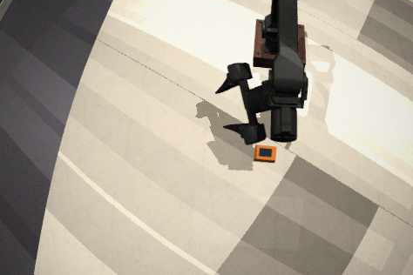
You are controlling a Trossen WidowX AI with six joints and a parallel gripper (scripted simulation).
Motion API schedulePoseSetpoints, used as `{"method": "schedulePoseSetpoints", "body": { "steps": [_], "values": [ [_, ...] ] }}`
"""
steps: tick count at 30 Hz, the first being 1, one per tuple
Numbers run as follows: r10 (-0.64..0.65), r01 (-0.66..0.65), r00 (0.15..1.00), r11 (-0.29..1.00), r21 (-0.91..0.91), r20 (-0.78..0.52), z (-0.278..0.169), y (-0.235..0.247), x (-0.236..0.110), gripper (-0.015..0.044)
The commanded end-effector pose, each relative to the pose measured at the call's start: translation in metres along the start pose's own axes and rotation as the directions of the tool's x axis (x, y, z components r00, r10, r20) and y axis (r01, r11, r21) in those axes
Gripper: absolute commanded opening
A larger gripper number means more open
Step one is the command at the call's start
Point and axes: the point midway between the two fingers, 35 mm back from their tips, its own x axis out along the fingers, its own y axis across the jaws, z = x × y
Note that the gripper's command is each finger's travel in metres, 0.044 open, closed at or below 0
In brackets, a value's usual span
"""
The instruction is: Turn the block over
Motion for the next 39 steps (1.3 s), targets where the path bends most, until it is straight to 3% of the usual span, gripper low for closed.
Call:
{"method": "schedulePoseSetpoints", "body": {
  "steps": [1,6,10,13,16,19,24,39],
  "values": [
    [-0.003,0.003,1.000,1.000,0.016,0.006,0.001,-0.001,0.000,0.0426],
    [-0.084,0.001,0.981,0.901,0.434,0.172,0.016,-0.020,-0.001,0.0440],
    [-0.163,-0.133,0.934,0.668,0.732,0.319,0.029,-0.039,-0.006,0.0440],
    [-0.225,-0.294,0.880,0.436,0.851,0.419,0.037,-0.053,-0.013,0.0440],
    [-0.285,-0.478,0.811,0.182,0.859,0.511,0.045,-0.067,-0.022,0.0440],
    [-0.343,-0.649,0.728,-0.067,0.758,0.593,0.051,-0.081,-0.033,0.0440],
    [-0.398,-0.773,0.633,-0.281,0.569,0.664,0.053,-0.096,-0.045,0.0440],
    [-0.405,-0.786,0.619,-0.325,0.527,0.673,0.054,-0.098,-0.047,0.0440]
  ]
}}
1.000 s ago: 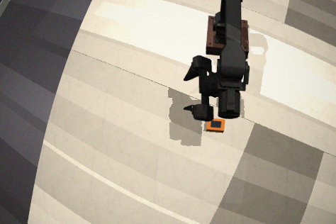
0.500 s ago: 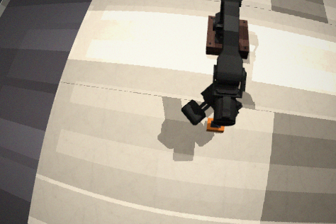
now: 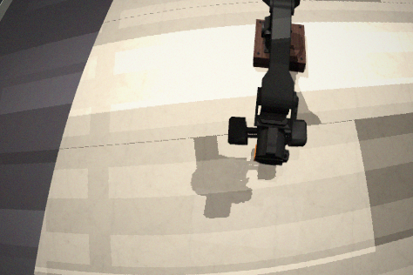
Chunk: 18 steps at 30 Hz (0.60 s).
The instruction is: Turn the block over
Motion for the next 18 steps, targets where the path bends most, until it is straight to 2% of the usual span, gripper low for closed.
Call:
{"method": "schedulePoseSetpoints", "body": {
  "steps": [1,6,9,18],
  "values": [
    [0.036,-0.036,0.999,0.996,0.082,0.005,0.003,0.004,-0.001,0.0440],
    [0.036,-0.036,0.999,0.996,0.082,0.005,0.003,0.004,0.002,0.0440],
    [0.036,-0.036,0.999,0.996,0.082,0.005,0.003,0.005,0.031,0.0440],
    [0.036,-0.036,0.999,0.996,0.082,0.005,0.002,0.007,0.049,0.0440]
  ]
}}
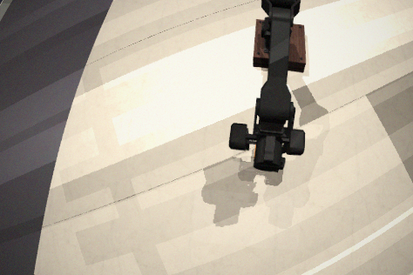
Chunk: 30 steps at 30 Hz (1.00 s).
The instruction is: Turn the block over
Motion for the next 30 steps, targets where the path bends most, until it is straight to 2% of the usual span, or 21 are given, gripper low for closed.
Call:
{"method": "schedulePoseSetpoints", "body": {
  "steps": [1,25,30],
  "values": [
    [0.004,-0.004,1.000,1.000,0.006,-0.005,-0.002,0.001,0.010,0.0440],
    [0.004,-0.004,1.000,1.000,0.006,-0.005,-0.002,0.001,0.042,0.0440],
    [0.004,-0.004,1.000,1.000,0.006,-0.005,-0.002,0.001,0.042,0.0309]
  ]
}}
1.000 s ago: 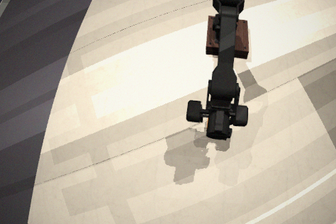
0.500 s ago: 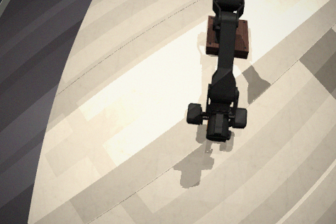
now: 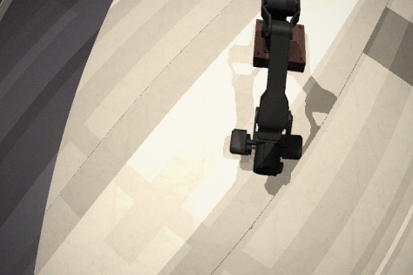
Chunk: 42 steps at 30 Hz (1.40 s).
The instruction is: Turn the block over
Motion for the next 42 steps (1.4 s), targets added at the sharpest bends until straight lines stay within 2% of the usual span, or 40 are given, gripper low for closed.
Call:
{"method": "schedulePoseSetpoints", "body": {
  "steps": [1,22,27,28,33,42],
  "values": [
    [0.004,-0.004,1.000,1.000,0.005,-0.001,0.000,0.001,0.001,0.0282],
    [0.004,-0.004,1.000,1.000,0.005,-0.001,0.000,0.001,0.001,0.0142],
    [0.004,-0.004,1.000,1.000,0.005,-0.001,0.000,0.000,-0.024,0.0011],
    [0.004,-0.004,1.000,1.000,0.005,-0.001,0.000,0.000,-0.028,0.0000],
    [0.004,-0.004,1.000,1.000,0.005,0.010,0.000,0.001,-0.028,0.0000],
    [0.004,-0.004,0.989,1.000,0.005,0.150,0.002,0.001,-0.021,0.0000]
  ]
}}
